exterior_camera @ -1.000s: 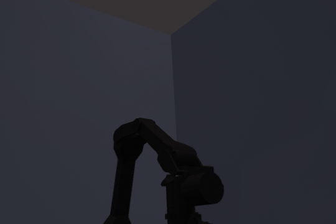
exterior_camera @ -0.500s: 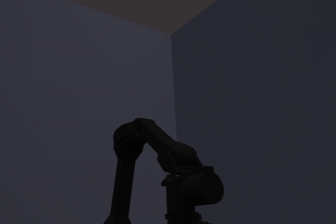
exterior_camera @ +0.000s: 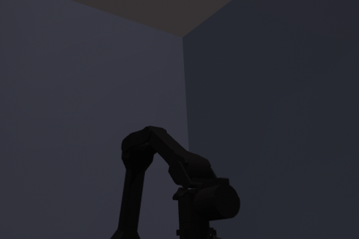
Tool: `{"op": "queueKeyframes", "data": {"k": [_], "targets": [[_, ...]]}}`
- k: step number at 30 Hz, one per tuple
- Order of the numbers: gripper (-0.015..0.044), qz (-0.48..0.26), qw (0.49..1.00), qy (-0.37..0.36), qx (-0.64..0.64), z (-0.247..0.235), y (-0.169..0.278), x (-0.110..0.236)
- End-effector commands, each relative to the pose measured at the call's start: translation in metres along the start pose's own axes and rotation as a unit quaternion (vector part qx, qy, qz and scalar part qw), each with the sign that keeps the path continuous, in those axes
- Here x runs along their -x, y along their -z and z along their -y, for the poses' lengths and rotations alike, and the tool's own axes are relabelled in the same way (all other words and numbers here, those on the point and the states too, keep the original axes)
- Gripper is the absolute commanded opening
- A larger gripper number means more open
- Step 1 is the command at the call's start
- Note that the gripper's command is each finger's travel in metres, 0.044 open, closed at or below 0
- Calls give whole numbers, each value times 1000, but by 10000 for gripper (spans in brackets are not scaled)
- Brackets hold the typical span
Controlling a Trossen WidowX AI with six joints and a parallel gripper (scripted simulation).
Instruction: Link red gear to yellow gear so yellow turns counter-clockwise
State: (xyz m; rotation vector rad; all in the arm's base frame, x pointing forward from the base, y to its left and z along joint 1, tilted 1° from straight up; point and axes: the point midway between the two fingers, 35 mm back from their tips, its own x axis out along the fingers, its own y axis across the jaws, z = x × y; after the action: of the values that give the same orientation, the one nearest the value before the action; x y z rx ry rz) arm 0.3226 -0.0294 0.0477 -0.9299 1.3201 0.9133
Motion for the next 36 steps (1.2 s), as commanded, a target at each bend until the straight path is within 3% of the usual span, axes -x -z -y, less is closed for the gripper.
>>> {"op": "queueKeyframes", "data": {"k": [1, 11, 29, 36], "targets": [[0, 1, 999, -5, 43, -3, 0, -8], [0, 1, 999, -5, 54, -3, 1, -22], [0, 0, 989, -5, -148, -3, 1, -49], [0, 0, 989, -5, -149, -3, 1, -46]]}}
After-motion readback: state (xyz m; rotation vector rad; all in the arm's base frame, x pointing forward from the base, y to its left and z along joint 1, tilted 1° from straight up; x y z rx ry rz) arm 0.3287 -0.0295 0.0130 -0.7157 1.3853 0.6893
